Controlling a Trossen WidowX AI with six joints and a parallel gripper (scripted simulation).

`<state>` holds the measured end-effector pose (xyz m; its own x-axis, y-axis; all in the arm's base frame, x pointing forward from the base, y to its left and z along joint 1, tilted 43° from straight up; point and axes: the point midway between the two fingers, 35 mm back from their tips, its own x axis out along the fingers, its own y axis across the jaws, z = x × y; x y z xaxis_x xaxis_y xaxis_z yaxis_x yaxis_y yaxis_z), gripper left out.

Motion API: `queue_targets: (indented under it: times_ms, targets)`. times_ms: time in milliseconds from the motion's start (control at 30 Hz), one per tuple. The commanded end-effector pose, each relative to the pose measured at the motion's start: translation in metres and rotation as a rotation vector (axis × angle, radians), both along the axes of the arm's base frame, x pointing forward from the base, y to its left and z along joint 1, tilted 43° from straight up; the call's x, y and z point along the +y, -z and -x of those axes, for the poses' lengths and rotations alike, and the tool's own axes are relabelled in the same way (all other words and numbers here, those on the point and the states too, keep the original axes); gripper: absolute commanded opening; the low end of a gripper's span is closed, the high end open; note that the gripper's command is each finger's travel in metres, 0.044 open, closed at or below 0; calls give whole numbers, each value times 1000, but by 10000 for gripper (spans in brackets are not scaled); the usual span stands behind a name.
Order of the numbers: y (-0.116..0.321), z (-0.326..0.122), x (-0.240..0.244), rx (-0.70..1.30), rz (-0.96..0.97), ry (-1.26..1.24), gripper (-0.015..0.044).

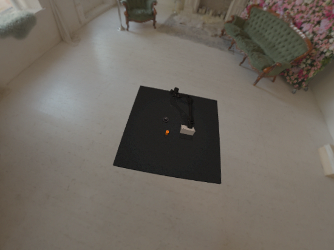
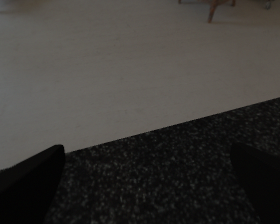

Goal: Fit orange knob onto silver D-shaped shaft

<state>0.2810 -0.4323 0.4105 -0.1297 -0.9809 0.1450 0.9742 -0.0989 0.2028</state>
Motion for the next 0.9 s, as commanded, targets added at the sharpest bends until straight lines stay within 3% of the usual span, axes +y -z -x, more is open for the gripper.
queue_targets:
  times_ms: [0, 467, 867]
  targets:
    - [22, -44, 22, 97, -62, -108, 440]
    - [150, -194, 167, 611, -306, -549, 440]
    - [264, -232, 346, 1213, -384, -899, 440]
